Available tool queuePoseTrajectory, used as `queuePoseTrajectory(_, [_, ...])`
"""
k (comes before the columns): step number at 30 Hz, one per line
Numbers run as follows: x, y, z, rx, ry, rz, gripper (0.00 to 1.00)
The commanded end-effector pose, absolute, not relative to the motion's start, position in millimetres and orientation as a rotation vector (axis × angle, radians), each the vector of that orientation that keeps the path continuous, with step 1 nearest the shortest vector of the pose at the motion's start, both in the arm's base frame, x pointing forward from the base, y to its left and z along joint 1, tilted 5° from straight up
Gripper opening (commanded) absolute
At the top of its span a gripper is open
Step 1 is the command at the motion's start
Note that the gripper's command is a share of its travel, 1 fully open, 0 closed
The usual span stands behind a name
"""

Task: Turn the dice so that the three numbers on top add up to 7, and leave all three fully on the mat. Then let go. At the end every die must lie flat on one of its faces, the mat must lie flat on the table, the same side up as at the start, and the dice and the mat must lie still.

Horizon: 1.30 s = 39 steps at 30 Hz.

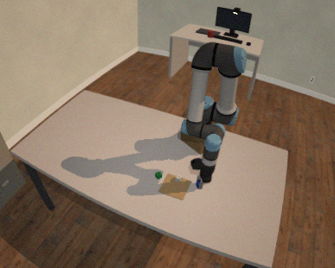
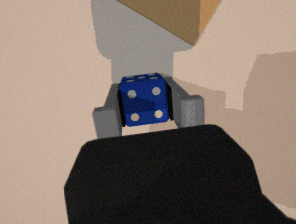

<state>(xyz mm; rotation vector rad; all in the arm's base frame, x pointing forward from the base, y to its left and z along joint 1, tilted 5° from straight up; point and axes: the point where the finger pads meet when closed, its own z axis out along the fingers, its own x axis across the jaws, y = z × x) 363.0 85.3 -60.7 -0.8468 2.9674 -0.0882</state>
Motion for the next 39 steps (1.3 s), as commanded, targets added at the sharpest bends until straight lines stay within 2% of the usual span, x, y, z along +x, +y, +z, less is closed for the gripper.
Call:
queuePoseTrajectory(1, [363.4, 85.3, -60.3, -0.847, 2.966, -0.089, 0.57])
queuePoseTrajectory(24, [363.3, 85.4, -58.8, -0.847, 2.966, -0.089, 0.57])
queuePoseTrajectory(39, [361.3, 86.5, -30.1, -0.847, 2.966, -0.089, 0.57])
